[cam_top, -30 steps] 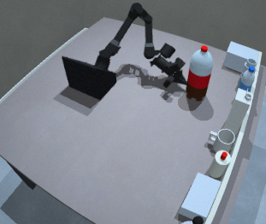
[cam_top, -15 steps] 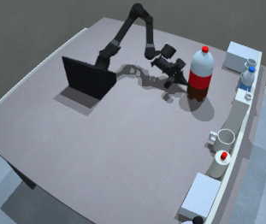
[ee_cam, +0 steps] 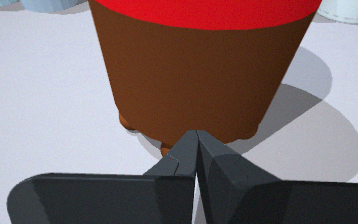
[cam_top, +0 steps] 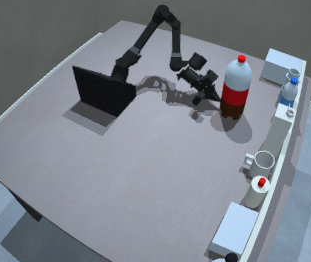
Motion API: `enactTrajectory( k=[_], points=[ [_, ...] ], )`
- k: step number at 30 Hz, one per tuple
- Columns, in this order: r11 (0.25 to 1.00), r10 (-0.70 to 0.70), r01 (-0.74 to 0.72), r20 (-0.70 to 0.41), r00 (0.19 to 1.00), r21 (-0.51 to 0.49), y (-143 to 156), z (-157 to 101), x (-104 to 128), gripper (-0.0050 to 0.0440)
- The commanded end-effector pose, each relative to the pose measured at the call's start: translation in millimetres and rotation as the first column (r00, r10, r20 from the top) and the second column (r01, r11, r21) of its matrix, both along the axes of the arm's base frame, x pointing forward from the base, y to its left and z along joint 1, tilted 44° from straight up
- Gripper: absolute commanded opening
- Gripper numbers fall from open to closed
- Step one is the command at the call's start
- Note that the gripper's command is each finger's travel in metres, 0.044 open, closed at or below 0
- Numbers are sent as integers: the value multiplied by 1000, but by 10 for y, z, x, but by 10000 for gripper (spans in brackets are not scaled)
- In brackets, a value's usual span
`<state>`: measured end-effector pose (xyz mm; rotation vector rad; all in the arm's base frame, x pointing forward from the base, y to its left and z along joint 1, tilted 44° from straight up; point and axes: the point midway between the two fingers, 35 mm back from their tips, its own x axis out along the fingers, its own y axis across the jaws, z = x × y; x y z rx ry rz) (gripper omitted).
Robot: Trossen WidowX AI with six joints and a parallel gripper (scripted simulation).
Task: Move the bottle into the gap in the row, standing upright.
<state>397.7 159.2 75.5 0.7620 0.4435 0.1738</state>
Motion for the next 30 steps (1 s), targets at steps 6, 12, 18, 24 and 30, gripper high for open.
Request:
enactTrajectory(
  k=[6,12,18,24,30],
  points=[
    [1000,-6,6,12,1000,1,-21,38,141,-50],
    [1000,-8,8,12,1000,1,-21,38,164,-50],
    [1000,-7,7,12,1000,2,-18,39,231,-50],
    [1000,-9,9,13,1000,2,-21,41,252,-50],
    [1000,-9,9,13,1000,2,-21,42,266,-50]
  ],
)
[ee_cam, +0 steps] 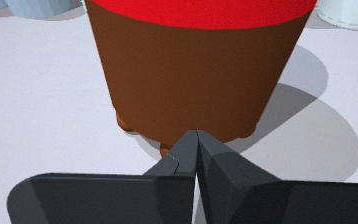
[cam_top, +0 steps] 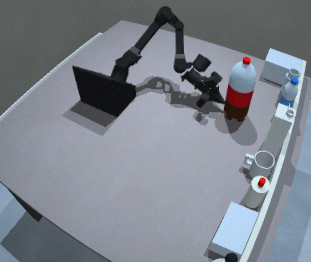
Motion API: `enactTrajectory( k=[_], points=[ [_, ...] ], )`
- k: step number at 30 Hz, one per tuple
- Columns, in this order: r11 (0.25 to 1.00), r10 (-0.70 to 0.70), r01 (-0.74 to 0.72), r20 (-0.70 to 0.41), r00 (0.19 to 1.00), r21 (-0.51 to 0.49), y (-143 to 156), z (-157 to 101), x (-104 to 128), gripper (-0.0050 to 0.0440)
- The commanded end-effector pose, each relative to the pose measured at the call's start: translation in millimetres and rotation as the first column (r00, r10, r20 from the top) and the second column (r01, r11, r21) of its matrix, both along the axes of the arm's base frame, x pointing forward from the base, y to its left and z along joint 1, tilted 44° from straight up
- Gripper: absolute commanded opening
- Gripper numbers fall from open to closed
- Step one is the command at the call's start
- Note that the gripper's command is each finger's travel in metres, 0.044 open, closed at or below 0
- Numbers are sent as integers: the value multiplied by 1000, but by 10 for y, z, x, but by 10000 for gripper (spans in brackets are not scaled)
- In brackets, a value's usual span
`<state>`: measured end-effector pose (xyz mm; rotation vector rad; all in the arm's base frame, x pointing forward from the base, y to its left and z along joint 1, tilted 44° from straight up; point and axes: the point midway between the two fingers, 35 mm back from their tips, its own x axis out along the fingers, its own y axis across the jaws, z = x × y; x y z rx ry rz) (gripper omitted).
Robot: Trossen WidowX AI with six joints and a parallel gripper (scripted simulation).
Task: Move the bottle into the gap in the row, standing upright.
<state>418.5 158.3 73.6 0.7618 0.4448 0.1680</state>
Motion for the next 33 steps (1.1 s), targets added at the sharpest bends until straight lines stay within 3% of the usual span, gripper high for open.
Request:
enactTrajectory(
  k=[1,33],
  points=[
    [1000,-4,4,16,1000,3,-13,60,61,-50],
    [1000,-4,4,17,1000,3,-12,61,127,-50]
  ],
)
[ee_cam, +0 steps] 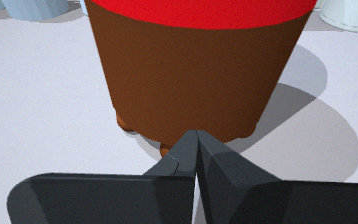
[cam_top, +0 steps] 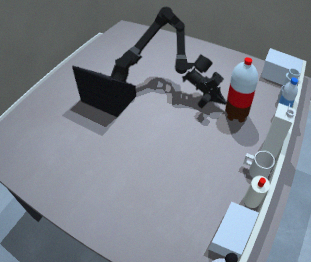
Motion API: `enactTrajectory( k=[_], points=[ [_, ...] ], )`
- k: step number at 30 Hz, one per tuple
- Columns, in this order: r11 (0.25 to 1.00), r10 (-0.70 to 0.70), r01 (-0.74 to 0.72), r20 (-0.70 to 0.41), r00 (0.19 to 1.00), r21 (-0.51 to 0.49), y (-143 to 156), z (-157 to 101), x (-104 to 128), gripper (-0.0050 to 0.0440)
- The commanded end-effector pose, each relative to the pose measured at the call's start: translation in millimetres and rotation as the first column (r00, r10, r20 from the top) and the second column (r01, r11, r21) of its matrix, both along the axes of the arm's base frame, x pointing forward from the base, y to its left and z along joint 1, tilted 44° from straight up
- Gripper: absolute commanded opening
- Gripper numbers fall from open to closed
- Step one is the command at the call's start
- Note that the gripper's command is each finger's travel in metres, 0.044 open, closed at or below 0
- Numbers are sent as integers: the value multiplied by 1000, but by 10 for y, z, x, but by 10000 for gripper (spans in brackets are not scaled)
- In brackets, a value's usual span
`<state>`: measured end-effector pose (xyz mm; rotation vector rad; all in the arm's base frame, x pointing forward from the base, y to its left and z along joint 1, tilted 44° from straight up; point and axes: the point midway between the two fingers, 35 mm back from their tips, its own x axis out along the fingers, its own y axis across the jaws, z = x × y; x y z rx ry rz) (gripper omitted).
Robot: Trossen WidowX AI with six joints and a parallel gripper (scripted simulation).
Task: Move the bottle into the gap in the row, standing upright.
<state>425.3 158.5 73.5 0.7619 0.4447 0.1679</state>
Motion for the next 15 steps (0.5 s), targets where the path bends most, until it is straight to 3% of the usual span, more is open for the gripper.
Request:
enactTrajectory(
  k=[1,15],
  points=[
    [1000,-4,4,17,1000,3,-13,62,61,-50],
    [1000,-3,3,16,1000,3,-12,61,93,-50]
  ],
)
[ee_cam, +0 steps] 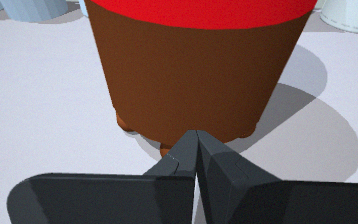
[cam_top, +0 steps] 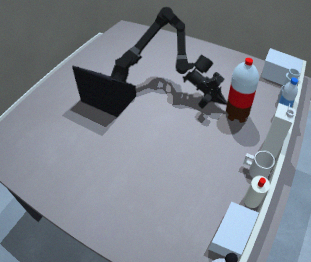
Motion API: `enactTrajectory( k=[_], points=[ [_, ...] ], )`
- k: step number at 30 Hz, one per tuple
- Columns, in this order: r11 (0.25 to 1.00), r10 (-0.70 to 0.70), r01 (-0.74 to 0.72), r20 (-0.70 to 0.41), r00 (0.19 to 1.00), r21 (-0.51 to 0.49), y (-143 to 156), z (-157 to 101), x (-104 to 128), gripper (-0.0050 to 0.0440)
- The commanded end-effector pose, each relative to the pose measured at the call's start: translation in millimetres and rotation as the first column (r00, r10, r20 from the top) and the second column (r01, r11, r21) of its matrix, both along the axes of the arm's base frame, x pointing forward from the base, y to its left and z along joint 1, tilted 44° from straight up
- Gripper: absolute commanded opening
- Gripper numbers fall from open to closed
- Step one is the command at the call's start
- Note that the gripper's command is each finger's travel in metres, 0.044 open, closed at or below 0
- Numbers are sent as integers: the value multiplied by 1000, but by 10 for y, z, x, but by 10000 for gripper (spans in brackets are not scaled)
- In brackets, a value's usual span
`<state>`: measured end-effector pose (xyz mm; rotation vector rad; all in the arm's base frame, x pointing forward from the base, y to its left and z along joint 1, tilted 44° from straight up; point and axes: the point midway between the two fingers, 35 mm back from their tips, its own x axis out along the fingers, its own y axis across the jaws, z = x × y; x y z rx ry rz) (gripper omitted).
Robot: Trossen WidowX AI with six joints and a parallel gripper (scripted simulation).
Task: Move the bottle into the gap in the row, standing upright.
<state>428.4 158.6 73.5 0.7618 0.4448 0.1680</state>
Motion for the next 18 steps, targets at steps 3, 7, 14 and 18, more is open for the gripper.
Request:
enactTrajectory(
  k=[3,7,14,18],
  points=[
    [1000,-2,2,16,1000,2,-9,62,113,-50],
    [1000,-2,2,16,1000,3,-9,62,144,-50],
    [1000,-4,4,17,1000,3,-12,64,164,-50],
    [1000,-4,4,17,1000,3,-12,64,174,-50]
  ],
)
